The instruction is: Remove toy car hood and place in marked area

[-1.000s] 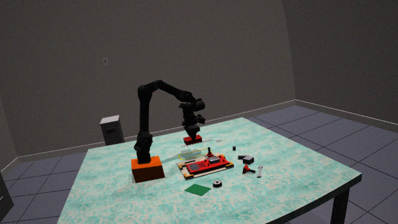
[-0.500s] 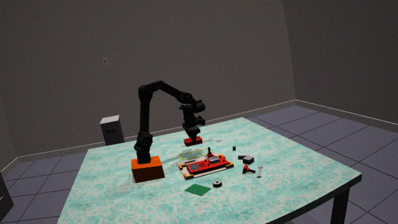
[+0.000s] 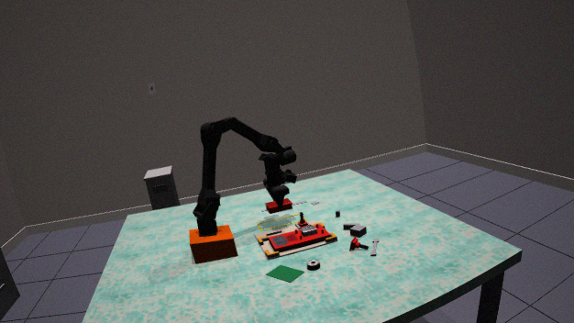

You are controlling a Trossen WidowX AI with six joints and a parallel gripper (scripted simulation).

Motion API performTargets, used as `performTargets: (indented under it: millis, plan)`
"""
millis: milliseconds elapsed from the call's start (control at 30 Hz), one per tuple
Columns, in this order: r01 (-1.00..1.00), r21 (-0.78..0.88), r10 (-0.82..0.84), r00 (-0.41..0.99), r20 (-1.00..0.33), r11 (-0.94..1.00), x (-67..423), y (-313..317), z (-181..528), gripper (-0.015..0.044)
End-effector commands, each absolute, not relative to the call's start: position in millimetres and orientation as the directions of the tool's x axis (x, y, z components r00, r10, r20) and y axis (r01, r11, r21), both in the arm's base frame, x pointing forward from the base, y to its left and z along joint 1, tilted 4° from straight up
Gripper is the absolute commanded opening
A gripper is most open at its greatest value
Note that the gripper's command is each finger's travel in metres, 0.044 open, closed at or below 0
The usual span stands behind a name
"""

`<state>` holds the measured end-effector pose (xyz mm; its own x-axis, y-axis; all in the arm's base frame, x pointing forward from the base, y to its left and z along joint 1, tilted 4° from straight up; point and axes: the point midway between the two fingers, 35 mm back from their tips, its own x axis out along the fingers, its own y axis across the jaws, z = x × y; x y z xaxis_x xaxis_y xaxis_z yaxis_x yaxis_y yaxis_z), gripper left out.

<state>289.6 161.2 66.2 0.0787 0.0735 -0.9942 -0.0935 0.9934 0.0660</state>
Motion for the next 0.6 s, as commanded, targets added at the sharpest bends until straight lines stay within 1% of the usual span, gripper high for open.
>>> performTargets:
  millis: [0, 567]
  plan:
    - [-0.089, 0.064, 0.071, 0.080, -0.994, 0.994, 290, 161, 63, 0.0000]
    - [-0.089, 0.064, 0.071, 0.080, -0.994, 0.994, 290, 161, 52, 0.0000]
